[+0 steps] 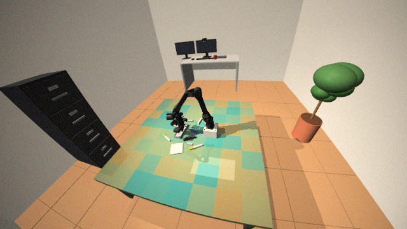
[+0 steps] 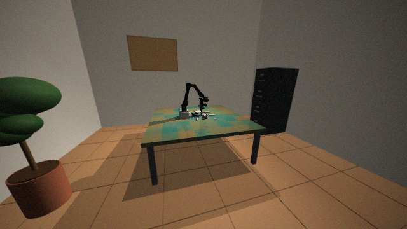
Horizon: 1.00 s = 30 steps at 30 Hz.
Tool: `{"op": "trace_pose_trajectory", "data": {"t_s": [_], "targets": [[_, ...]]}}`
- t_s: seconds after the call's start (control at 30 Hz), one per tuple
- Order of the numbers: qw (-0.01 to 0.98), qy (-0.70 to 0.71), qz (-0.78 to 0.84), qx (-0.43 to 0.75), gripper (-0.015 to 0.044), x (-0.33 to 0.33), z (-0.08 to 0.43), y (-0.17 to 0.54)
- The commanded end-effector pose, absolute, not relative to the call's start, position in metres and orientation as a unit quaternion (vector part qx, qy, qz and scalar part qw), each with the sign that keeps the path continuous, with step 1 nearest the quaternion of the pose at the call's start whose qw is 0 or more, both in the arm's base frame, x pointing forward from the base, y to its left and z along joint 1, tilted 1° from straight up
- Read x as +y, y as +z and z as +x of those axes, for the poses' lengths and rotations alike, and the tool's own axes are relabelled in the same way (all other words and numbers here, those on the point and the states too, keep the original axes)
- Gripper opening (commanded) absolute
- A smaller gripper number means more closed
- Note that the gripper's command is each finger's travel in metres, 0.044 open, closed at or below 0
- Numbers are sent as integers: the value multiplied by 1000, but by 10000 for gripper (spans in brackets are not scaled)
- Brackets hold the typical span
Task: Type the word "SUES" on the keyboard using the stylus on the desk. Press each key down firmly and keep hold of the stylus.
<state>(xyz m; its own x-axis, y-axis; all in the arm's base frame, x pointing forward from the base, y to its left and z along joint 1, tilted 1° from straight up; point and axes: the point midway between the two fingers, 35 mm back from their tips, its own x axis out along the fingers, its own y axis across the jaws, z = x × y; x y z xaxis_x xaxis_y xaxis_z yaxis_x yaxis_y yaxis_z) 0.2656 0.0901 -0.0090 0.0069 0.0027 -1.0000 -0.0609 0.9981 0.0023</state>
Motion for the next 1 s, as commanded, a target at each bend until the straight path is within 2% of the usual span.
{"op": "trace_pose_trajectory", "data": {"t_s": [0.0,0.13,0.57,0.7,0.83,0.97], "targets": [[711,23,-18,702,0,92,269,12],[712,23,-18,702,0,91,267,51],[707,22,-21,707,0,90,266,44],[707,22,-21,707,105,90,266,44],[707,22,-21,707,0,90,266,44],[707,22,-21,707,0,90,266,44]]}}
